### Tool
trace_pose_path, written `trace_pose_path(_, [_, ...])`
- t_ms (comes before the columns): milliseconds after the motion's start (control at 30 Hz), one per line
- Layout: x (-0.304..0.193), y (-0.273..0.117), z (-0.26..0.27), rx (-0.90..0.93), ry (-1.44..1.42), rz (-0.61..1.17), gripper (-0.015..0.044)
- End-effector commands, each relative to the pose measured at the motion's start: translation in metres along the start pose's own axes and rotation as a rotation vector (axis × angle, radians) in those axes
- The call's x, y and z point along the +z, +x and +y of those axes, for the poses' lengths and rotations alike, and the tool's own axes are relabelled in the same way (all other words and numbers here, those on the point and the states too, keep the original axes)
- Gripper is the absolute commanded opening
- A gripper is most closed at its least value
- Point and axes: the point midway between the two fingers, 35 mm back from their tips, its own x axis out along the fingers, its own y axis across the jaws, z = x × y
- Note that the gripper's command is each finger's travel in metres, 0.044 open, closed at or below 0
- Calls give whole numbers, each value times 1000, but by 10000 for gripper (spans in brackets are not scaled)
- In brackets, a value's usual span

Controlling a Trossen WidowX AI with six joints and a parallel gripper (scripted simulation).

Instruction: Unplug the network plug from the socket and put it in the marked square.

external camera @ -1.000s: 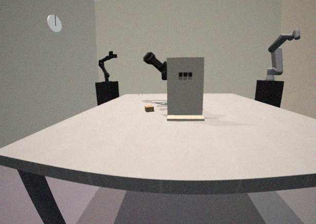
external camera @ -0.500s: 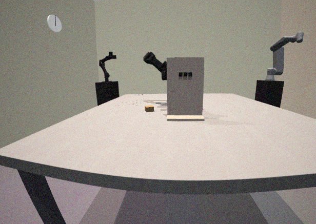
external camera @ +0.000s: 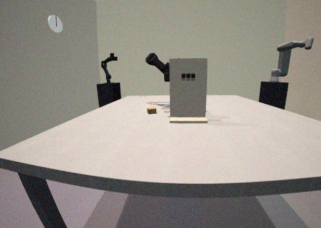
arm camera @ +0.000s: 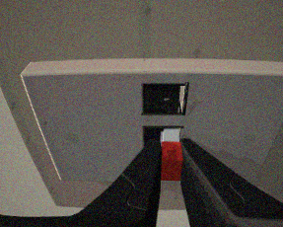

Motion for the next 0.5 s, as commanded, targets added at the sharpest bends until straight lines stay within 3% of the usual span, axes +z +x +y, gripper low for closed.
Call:
trace_pose_path(0, [-1, -2, 0, -1, 0, 0, 0])
trace_pose_path(467, [-3, -9, 0, -1, 0, 1, 0])
